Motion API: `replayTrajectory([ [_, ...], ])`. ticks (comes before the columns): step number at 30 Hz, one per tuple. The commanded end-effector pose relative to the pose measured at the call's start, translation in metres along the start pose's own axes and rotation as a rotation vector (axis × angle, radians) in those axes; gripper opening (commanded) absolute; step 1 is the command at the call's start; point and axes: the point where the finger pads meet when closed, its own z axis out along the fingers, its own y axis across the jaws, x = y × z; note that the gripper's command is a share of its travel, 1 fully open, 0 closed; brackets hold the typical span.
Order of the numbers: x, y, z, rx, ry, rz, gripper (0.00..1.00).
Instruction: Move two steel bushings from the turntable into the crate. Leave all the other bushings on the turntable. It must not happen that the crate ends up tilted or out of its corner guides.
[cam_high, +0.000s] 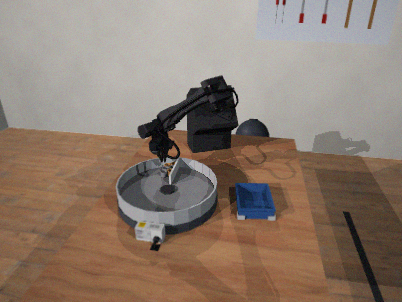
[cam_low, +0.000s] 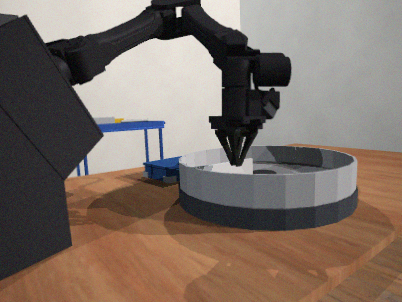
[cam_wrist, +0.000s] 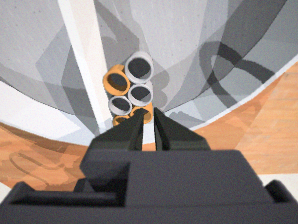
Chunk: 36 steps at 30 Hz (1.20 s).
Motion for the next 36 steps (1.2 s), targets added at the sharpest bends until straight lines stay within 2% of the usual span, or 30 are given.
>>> replayTrajectory([
  [1,-0.012,-0.018,-0.004,0.038,-0.032,-0.003,0.13],
  [3,-0.012,-0.018,-0.004,0.038,-0.032,-0.003,0.13],
  [5,-0.013,-0.013,0.005,0.027,-0.022,-0.015,0.13],
  [8,-0.015,-0.014,0.01,0.027,-0.023,-0.015,0.13],
  [11,-0.014,-0.02,0.009,0.041,-0.03,-0.003,0.13],
  [14,-0.016,-0.018,0.013,0.034,-0.027,-0.009,0.13],
  [18,-0.02,-0.017,0.009,0.037,-0.04,-0.015,0.13],
  [36,-0.02,-0.017,0.009,0.037,-0.04,-0.017,0.13],
])
